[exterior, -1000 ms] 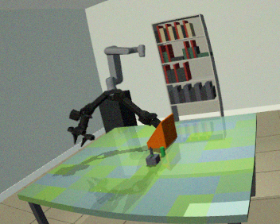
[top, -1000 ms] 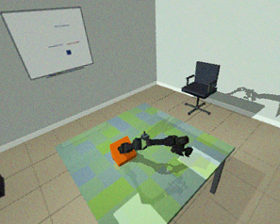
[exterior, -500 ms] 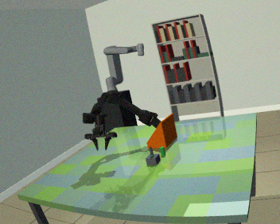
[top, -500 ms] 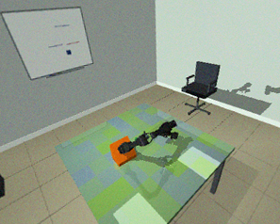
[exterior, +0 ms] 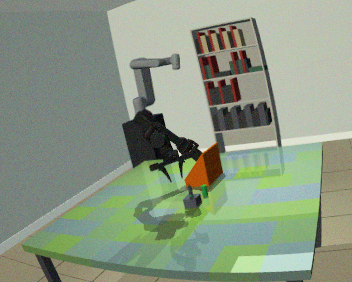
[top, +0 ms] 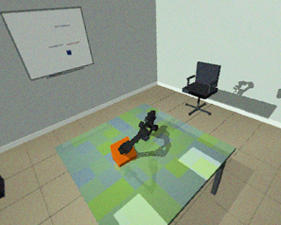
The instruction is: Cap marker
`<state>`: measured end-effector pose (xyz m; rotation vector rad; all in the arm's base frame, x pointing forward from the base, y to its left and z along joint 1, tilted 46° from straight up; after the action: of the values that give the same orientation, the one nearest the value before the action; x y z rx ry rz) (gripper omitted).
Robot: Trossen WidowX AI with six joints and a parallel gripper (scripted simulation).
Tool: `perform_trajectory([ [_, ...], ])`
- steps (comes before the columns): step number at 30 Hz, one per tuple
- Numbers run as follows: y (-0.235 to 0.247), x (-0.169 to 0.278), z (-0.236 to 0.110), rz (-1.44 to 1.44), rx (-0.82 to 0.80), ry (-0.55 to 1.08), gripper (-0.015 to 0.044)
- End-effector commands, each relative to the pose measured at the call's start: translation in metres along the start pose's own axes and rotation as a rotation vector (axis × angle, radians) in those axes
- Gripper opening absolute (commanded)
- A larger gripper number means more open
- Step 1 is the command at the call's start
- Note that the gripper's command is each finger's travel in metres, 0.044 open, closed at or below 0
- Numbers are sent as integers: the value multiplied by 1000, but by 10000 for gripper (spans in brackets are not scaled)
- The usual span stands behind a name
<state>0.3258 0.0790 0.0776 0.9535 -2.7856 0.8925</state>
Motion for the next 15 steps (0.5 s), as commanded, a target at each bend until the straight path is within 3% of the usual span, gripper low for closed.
perform_trajectory([
  [1, 53, 6, 7, 1, -6, 101, 235],
  [6, 120, 26, 12, 37, 82, 233, 235],
  [12, 125, 28, 12, 39, 87, 237, 235],
  [15, 123, 34, 36, 39, 88, 237, 235],
])
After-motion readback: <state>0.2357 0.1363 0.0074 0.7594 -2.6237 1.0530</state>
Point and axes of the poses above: the point midway between the two fingers, 35 mm back from their tips, its own z axis out along the fingers, its own y axis across the jaws, x = y × z, the point moved 7 cm from there along -z, back along the fingers, and after that the axes turned 4 degrees about -z, right-handed, at the moved point
